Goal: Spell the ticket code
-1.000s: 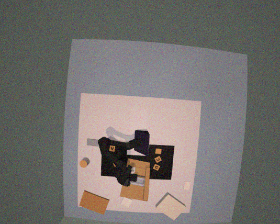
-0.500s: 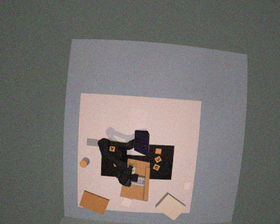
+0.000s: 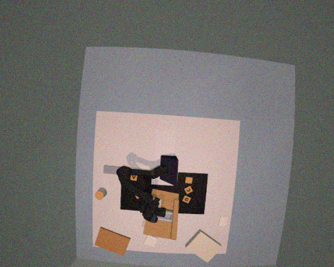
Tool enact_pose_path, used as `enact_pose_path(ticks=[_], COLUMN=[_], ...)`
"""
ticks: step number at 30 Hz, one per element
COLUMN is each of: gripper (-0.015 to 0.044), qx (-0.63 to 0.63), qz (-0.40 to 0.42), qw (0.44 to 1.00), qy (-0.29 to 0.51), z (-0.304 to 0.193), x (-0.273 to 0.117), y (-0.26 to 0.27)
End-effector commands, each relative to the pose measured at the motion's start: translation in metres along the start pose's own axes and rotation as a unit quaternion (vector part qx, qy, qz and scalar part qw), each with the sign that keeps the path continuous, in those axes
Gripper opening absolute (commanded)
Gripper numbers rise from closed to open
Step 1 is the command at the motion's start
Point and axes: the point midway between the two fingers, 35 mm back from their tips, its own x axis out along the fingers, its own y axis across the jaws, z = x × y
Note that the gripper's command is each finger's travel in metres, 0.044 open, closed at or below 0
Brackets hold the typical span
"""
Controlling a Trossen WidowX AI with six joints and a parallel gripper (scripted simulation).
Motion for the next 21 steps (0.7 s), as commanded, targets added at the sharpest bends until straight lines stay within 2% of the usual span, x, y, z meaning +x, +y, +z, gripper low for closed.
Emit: enact_pose_path(ticks=[1, 21], gripper=[0.0, 0.0], qx=[0.002, 0.002], qz=[-0.002, -0.002], qw=[1.0, 1.0], qy=[0.0, 0.0], z=[0.0, 0.0], x=[0.0, 0.0], y=[0.002, 0.013])
